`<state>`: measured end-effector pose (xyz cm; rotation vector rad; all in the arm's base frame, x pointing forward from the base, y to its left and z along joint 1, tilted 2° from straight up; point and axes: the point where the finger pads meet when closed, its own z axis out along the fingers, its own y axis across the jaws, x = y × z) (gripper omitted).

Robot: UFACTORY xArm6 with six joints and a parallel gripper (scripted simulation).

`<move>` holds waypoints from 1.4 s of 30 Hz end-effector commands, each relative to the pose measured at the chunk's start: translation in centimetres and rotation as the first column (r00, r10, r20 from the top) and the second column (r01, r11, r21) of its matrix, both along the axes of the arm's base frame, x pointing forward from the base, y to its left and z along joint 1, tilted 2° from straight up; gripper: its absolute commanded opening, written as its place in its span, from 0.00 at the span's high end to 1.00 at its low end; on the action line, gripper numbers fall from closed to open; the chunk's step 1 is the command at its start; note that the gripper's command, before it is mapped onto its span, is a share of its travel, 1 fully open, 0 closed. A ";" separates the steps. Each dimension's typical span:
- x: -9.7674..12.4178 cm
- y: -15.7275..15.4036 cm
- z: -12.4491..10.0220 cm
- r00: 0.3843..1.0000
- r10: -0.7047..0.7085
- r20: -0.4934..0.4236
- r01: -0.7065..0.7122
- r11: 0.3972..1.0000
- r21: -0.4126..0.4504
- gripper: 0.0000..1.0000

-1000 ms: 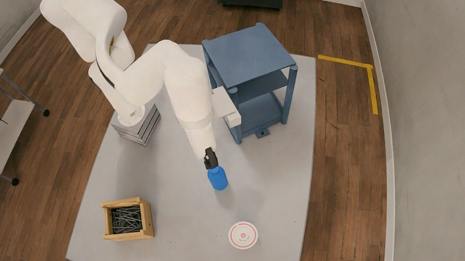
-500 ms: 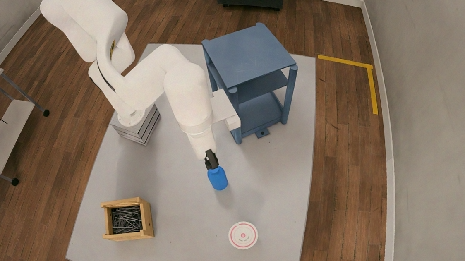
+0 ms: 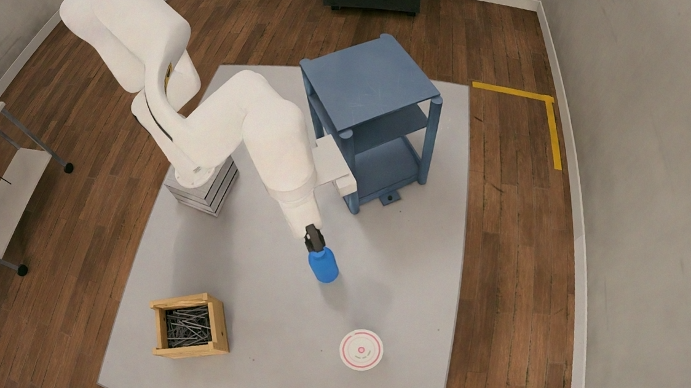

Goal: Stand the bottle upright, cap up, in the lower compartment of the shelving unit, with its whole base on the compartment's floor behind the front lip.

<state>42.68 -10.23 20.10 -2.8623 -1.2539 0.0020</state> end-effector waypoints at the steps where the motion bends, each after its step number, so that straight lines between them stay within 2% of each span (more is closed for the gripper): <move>1: 0.1 0.0 0.0 1.000 -0.002 0.005 0.002 1.000 0.003 0.00; 42: 0.0 0.2 -0.5 1.000 -0.011 0.006 0.011 1.000 0.019 0.00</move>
